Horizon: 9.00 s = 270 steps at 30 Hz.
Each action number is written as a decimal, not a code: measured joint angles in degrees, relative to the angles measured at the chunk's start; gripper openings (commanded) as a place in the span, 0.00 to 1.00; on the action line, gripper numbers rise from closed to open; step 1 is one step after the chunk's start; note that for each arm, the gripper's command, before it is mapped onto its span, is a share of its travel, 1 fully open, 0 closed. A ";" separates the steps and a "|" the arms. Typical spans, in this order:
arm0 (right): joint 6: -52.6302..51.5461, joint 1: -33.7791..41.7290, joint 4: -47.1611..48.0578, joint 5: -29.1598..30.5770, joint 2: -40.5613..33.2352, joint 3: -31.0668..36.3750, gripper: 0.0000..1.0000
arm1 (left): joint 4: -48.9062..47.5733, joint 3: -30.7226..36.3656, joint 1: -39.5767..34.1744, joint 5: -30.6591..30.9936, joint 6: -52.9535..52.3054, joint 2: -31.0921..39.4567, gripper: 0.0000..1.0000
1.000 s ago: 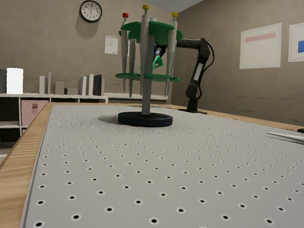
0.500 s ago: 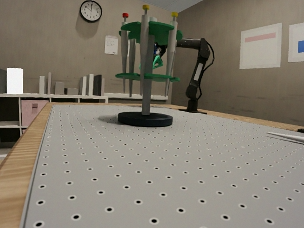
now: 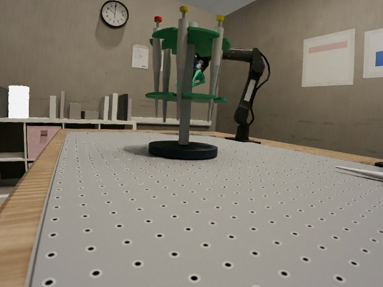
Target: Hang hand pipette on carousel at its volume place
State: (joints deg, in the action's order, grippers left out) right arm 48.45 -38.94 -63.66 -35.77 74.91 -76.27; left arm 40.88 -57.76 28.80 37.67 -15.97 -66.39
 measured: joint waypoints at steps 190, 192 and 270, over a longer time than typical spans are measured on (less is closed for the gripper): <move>0.00 0.00 0.00 0.00 0.00 0.00 1.00 | -107.91 11.06 -50.95 -23.61 105.98 -48.57 0.49; 0.00 0.00 0.00 0.00 0.00 0.00 1.00 | -107.93 11.06 -50.95 -23.61 105.98 -48.57 0.49; 0.00 0.00 0.00 0.00 0.00 0.00 1.00 | -101.98 -2.23 -52.74 -25.44 105.98 -56.11 0.49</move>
State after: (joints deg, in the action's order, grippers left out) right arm 48.45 -38.94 -63.66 -35.77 74.91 -76.27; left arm -61.10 -59.99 -23.94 12.23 90.02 -122.50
